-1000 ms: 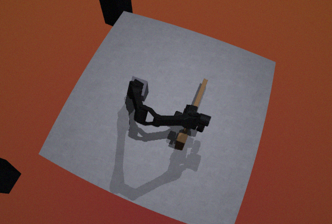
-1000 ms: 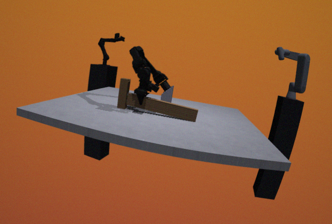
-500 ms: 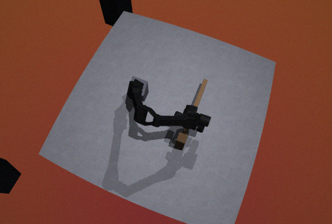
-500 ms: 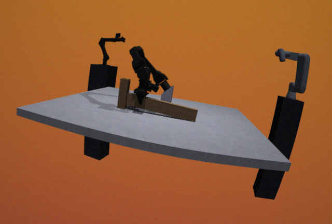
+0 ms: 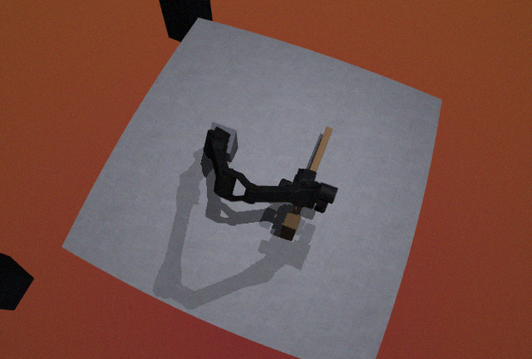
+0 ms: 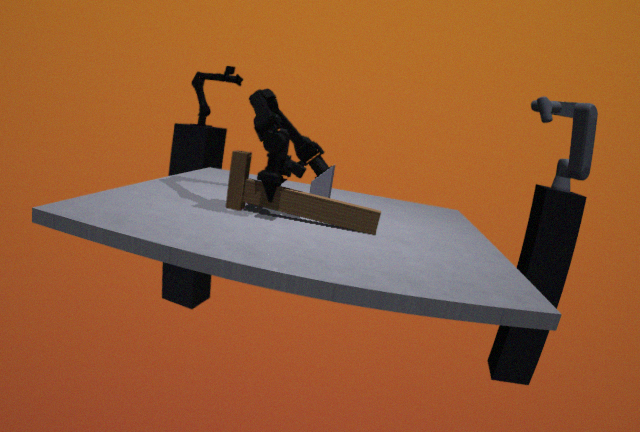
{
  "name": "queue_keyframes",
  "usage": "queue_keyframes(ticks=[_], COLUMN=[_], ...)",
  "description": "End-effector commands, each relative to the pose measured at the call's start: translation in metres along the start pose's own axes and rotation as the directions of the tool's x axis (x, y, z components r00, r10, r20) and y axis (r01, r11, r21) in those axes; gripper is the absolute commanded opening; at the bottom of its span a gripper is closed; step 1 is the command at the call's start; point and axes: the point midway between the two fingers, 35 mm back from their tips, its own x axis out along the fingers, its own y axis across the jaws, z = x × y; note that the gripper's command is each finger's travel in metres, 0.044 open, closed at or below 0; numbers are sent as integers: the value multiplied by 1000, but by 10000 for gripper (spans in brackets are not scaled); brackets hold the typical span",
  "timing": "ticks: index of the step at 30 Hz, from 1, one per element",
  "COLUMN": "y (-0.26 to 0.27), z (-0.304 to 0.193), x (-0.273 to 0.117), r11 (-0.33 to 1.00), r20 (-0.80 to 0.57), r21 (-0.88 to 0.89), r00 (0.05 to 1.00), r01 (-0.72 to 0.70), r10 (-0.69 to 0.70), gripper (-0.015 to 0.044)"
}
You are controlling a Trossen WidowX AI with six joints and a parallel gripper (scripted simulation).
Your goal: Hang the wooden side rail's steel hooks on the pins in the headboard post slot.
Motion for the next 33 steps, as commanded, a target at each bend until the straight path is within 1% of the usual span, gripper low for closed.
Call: queue_keyframes(ticks=[1, 33], y=[-1, -2], z=[0, 0], x=[-2, 3], r11=[1000, 1000], r20=[-1, -2], r21=[-2, -2], r00=[1000, 1000], r01=[8, 8], r10=[-8, -8], gripper=[0, 0])
